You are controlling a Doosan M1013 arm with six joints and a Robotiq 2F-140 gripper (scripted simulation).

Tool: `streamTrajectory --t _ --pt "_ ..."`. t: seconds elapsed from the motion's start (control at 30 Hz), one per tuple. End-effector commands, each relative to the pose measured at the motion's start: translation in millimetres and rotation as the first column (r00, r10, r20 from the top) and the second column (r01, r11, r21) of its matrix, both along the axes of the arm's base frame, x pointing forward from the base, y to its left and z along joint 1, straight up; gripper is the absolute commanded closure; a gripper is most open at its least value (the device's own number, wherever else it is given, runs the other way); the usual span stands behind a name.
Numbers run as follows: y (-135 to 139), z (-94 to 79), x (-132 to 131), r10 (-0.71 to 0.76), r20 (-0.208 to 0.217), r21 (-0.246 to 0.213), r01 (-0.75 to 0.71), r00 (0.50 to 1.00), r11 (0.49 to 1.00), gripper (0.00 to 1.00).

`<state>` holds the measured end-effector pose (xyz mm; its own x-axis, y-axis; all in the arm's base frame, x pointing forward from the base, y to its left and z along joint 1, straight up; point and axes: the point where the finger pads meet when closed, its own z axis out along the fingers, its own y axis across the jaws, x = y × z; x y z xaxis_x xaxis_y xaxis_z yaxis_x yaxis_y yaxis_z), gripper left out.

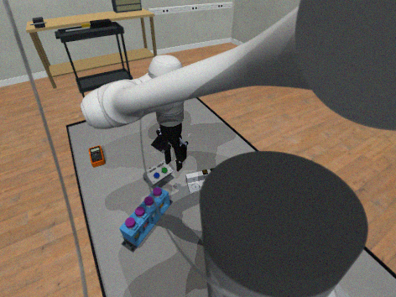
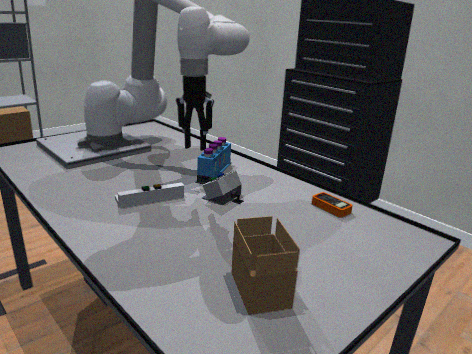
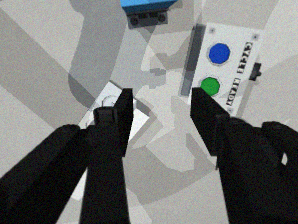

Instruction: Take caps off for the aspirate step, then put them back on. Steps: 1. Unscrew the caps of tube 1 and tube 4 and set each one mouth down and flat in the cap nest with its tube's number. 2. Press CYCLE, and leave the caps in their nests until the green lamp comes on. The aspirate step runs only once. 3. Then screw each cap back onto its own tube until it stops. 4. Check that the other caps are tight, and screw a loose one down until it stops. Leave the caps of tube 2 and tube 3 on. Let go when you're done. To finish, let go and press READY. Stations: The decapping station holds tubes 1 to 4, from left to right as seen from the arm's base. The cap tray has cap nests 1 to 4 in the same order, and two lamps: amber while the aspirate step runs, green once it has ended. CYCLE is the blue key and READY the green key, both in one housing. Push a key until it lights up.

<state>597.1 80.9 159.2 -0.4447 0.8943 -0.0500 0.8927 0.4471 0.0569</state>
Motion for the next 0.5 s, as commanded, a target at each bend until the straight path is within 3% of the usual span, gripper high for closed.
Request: streamTrajectory --t 0.0,0.13,0.3,0.47 --pt "0.7 -0.1 -15.7 0.024 -0.018 0.003 -0.024 1.000 1.000 0.59" --pt "1.5 -1.0 -32.7 0.024 -0.018 0.003 -0.024 1.000 1.000 0.59" --pt "3.8 -2.8 -74.3 0.090 -0.066 0.016 -0.090 0.994 0.996 0.59" --pt "3.9 -2.8 -74.8 0.099 -0.072 0.018 -0.098 0.993 0.995 0.59"
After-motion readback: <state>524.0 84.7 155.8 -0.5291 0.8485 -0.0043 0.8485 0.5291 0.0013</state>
